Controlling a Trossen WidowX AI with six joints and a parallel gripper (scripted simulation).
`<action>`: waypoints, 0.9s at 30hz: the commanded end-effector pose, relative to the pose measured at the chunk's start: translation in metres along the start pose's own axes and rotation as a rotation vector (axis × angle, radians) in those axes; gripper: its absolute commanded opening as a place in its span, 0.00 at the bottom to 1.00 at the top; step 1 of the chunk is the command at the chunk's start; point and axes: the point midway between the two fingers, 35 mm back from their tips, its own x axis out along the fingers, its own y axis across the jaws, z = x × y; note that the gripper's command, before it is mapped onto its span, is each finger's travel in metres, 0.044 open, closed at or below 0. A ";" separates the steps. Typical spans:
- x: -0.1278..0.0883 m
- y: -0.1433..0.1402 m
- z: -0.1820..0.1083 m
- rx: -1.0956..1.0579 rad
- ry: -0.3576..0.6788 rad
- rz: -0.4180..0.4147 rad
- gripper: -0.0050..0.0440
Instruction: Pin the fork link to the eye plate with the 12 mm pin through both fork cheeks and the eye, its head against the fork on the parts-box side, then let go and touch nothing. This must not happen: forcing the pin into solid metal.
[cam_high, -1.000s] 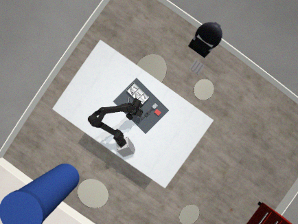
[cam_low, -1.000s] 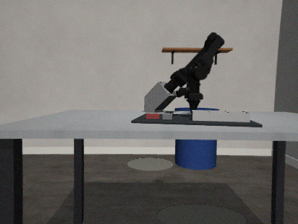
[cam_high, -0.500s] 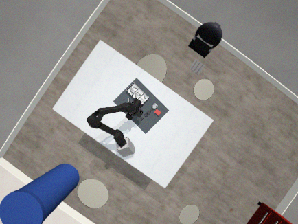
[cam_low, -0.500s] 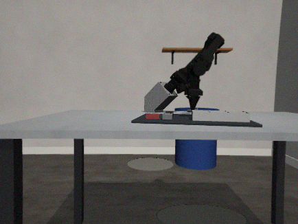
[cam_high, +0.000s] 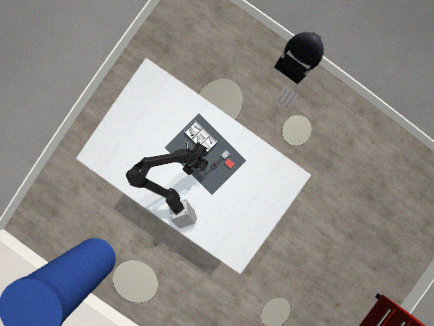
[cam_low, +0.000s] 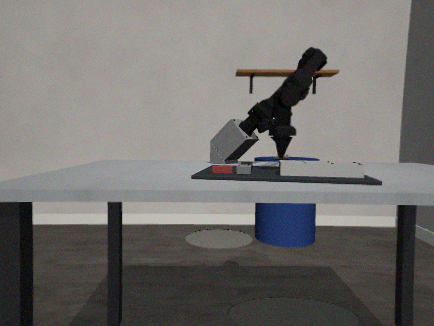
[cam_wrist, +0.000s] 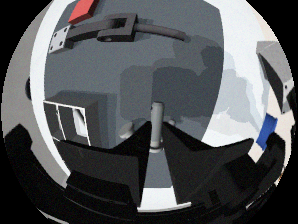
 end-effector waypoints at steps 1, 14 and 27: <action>0.000 0.000 0.000 0.001 0.004 -0.001 0.13; -0.002 0.000 0.000 0.012 0.004 -0.001 0.13; -0.004 0.000 0.000 0.028 0.004 -0.001 0.13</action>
